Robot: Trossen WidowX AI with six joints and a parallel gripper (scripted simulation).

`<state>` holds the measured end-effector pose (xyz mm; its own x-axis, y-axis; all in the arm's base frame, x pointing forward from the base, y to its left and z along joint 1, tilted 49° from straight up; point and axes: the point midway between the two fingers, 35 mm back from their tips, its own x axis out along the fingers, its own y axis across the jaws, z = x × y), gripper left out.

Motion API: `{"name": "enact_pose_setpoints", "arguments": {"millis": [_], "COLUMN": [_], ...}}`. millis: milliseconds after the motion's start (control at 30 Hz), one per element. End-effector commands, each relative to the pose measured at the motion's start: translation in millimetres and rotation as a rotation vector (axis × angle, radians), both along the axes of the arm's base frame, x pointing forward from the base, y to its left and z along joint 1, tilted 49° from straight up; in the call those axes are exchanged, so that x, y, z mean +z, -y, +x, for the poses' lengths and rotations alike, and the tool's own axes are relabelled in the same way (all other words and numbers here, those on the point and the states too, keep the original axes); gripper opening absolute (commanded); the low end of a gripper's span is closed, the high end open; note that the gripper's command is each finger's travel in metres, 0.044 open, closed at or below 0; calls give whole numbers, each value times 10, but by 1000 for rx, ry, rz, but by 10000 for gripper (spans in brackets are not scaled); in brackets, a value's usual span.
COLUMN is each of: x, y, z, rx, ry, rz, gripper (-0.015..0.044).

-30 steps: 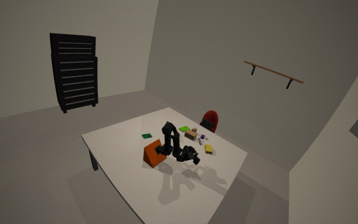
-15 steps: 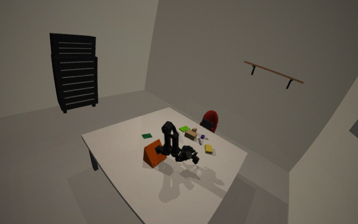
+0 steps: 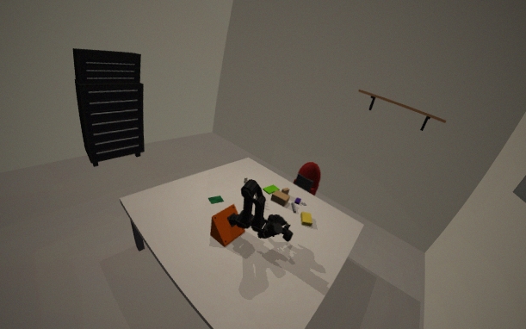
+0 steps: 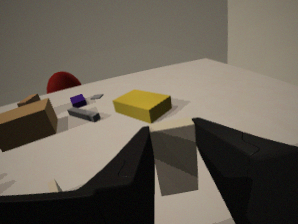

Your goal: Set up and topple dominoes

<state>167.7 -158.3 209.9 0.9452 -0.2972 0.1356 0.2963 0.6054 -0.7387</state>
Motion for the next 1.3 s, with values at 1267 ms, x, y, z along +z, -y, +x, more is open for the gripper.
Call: {"name": "enact_pose_setpoints", "arguments": {"millis": [1267], "x": [-355], "y": [416], "z": [28], "rx": [-1], "ry": [-39], "rz": [-6], "gripper": [107]}}
